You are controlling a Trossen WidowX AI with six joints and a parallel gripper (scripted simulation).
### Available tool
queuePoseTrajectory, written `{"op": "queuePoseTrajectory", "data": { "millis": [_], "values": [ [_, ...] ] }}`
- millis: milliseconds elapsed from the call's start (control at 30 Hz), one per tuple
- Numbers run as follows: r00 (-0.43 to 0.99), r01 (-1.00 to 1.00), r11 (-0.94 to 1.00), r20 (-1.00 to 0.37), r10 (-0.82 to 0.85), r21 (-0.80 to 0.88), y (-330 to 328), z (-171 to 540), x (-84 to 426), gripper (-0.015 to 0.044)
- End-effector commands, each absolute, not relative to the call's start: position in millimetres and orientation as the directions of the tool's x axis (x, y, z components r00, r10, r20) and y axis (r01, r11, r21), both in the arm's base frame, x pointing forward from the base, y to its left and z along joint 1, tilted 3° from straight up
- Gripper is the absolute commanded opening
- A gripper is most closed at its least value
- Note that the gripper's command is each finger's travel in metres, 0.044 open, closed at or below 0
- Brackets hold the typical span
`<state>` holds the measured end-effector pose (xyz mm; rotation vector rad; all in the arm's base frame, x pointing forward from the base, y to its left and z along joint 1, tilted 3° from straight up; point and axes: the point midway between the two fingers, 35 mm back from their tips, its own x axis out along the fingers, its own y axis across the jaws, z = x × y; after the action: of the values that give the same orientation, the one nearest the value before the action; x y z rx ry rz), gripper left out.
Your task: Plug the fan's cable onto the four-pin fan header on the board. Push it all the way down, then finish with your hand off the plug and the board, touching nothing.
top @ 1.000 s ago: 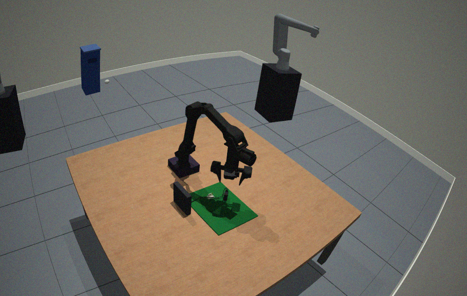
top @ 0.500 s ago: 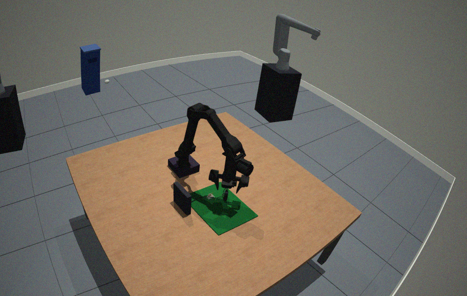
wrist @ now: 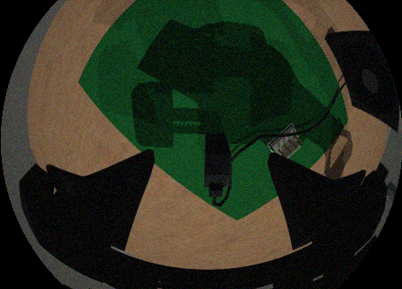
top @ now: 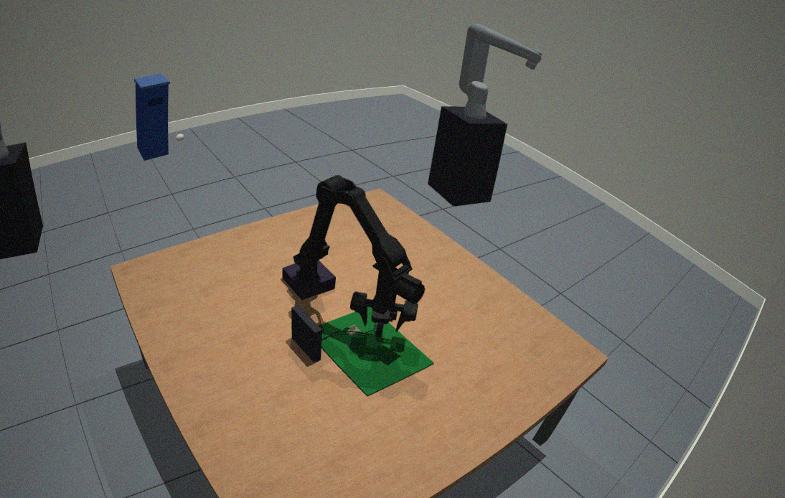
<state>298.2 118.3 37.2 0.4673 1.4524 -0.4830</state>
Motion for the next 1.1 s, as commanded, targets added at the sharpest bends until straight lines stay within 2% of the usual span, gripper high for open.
{"op": "queuePoseTrajectory", "data": {
  "millis": [0,567,1067],
  "values": [
    [0.044,0.57,0.822,-0.999,-0.031,0.0,117,26,296,0.044],
    [0.044,0.57,0.822,-0.999,-0.031,0.0,117,13,295,0.044],
    [0.051,0.575,0.818,-0.998,-0.032,0.003,117,15,297,0.0046]
  ]
}}
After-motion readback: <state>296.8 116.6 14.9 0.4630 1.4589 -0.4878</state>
